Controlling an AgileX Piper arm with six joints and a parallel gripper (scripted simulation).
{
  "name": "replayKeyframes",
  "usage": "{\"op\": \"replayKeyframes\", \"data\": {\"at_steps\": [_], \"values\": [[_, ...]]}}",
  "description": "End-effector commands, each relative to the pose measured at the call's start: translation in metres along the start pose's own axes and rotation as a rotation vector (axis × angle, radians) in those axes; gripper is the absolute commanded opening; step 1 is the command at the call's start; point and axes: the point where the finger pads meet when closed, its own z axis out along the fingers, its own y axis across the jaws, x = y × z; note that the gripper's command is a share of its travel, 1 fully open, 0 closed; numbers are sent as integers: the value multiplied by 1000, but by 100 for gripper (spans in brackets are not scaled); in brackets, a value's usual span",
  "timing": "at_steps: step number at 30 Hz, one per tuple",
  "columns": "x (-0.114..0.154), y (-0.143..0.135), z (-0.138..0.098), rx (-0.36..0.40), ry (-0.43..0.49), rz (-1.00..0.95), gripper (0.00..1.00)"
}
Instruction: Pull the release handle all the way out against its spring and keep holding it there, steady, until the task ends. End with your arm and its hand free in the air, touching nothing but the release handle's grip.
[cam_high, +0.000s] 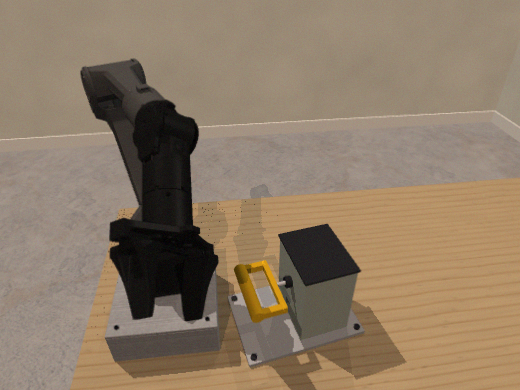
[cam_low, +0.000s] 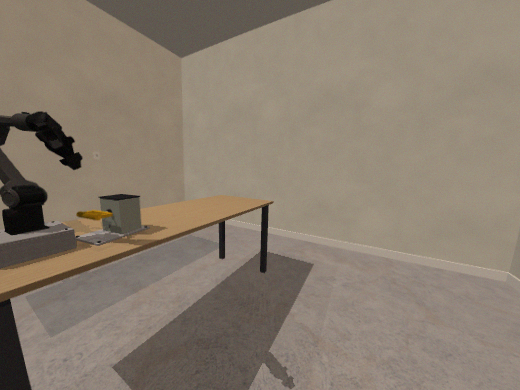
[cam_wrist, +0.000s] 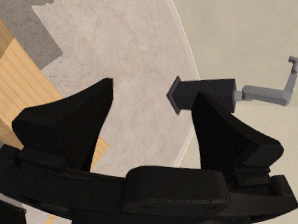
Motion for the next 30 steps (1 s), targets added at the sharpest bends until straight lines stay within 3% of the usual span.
{"op": "replayKeyframes", "data": {"at_steps": [1, 20, 25, 30], "values": [[0, 0, 0, 1, -1, 0, 100], [0, 5, 1, -16, 5, 16, 100], [0, 53, 3, -170, 68, 191, 100], [10, 149, -17, -430, 306, 481, 100]]}}
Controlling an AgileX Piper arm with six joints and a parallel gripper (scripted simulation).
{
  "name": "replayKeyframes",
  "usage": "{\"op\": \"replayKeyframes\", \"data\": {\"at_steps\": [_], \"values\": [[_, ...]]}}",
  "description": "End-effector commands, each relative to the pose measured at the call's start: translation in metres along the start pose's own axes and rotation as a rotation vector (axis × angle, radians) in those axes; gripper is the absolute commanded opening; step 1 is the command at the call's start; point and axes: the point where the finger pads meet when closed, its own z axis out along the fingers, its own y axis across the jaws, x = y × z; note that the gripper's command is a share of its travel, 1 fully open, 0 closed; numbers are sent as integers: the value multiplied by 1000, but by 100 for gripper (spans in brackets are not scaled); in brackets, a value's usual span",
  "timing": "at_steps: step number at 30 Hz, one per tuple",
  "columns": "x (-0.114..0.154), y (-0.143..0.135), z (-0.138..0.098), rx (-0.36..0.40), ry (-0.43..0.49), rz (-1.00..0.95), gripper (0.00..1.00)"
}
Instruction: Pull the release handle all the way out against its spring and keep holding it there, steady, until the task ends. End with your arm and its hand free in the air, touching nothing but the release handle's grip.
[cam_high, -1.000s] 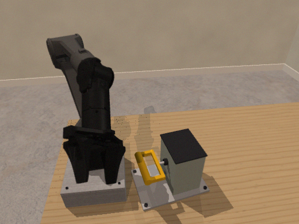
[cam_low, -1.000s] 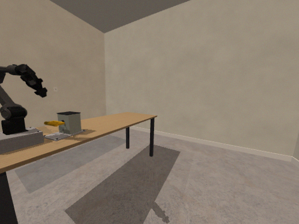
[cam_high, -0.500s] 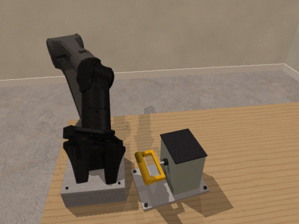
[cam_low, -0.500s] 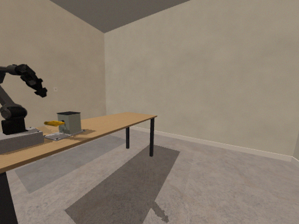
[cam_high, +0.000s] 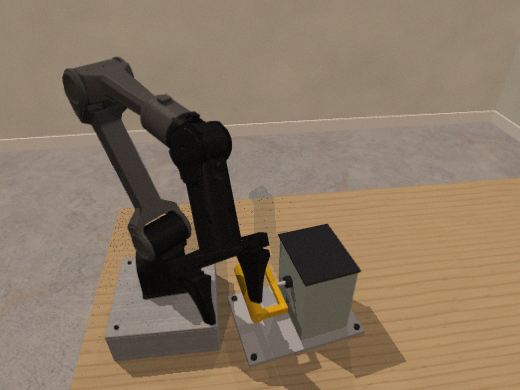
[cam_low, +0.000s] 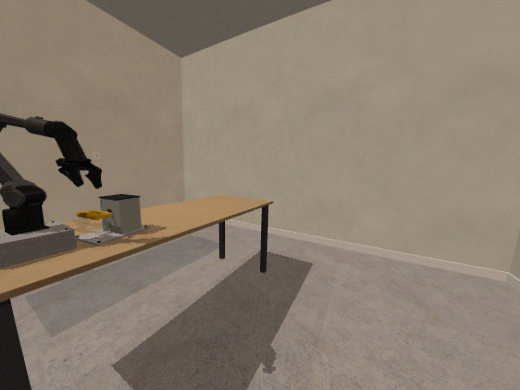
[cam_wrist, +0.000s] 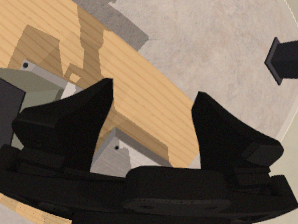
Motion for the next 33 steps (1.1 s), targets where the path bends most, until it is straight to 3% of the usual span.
{"op": "replayKeyframes", "data": {"at_steps": [1, 2, 4, 7, 10, 15, 16, 33], "values": [[22, 30, 5, -52, 108, 105, 100], [36, 46, 5, -79, 178, 160, 100], [36, 46, 5, -79, 178, 160, 100], [77, 83, -2, -112, 373, 292, 100], [105, 104, -11, -103, 507, 367, 100], [115, 111, -17, -94, 558, 397, 100], [115, 111, -16, -94, 558, 397, 0], [115, 111, -17, -94, 559, 397, 0]]}}
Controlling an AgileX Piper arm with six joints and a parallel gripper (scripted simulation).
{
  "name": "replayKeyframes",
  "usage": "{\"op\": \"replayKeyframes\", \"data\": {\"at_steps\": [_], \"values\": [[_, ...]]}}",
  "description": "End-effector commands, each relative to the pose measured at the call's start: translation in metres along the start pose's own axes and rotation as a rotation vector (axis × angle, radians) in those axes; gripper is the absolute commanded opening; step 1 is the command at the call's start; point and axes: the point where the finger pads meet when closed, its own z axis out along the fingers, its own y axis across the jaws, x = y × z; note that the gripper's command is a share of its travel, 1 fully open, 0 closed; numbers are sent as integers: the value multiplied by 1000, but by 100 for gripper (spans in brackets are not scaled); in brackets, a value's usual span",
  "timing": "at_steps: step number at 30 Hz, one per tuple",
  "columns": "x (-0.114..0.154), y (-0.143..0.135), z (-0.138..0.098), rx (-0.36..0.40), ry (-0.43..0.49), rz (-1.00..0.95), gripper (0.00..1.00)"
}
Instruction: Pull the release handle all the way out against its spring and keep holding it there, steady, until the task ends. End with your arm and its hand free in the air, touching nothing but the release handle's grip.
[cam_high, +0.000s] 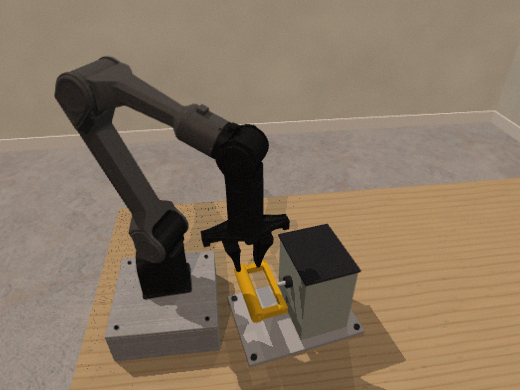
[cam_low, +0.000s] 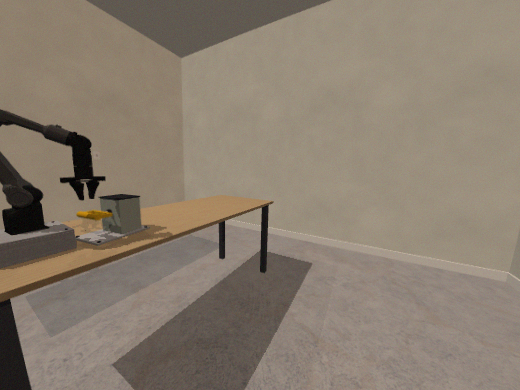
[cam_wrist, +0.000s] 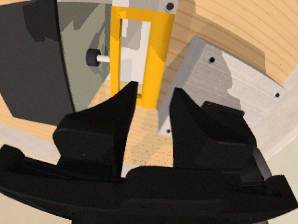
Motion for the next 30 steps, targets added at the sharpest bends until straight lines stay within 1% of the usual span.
{"op": "replayKeyframes", "data": {"at_steps": [1, 27, 28, 30], "values": [[0, 0, 0, 0, -1, 1, 0], [0, 0, 0, 0, -1, 1, 0], [0, 0, 0, 0, -1, 1, 66], [0, 0, 0, 0, -1, 1, 66]]}}
